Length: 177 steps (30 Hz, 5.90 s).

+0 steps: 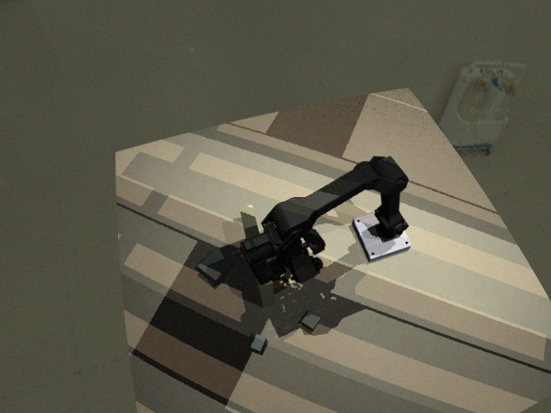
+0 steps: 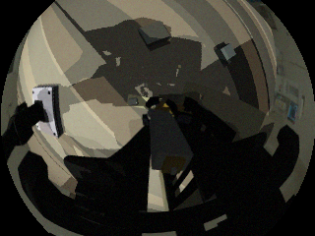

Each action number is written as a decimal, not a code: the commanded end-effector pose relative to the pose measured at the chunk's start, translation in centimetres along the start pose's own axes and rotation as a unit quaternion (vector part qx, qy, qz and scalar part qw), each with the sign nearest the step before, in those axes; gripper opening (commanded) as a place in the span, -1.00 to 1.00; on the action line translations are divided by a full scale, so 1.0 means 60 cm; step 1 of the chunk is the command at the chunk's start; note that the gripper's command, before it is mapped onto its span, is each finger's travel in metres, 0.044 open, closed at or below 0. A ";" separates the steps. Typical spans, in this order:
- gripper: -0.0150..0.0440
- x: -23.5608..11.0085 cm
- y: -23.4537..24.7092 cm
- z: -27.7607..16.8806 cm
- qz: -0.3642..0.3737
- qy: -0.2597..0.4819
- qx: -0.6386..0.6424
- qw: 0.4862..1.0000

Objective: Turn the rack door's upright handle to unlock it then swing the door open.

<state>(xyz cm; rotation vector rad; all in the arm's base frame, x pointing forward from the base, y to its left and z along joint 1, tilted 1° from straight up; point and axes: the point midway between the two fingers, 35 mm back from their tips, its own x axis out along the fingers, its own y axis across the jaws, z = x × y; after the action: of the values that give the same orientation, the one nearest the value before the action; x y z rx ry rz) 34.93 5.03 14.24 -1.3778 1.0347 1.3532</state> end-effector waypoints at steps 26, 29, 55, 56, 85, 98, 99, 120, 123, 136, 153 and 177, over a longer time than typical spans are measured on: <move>0.49 0.001 -0.001 -0.002 -0.001 0.002 0.132 0.991; 0.49 0.001 -0.001 -0.002 -0.002 0.002 0.205 0.979; 0.49 0.000 -0.001 -0.002 -0.003 0.001 0.752 0.659; 0.49 0.000 -0.001 -0.002 -0.003 0.000 0.768 0.641; 0.49 0.001 0.000 -0.002 -0.002 -0.001 1.000 -0.023; 0.49 0.001 -0.001 -0.002 -0.002 -0.002 0.973 -0.231; 0.49 0.001 -0.001 -0.002 -0.002 -0.002 0.973 -0.231; 0.31 0.001 -0.001 -0.002 -0.002 -0.002 0.973 -0.231; 0.24 0.001 -0.001 -0.002 -0.002 -0.002 0.973 -0.231; -0.05 0.001 -0.001 -0.002 -0.002 -0.002 0.973 -0.231; -0.43 0.001 -0.001 -0.002 -0.002 -0.002 0.973 -0.231; -0.43 0.001 0.040 -0.005 -0.002 0.000 1.000 -0.023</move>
<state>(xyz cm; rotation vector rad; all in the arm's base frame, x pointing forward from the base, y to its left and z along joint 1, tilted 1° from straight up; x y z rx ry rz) 33.09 4.44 14.08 1.1756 1.2471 -1.0950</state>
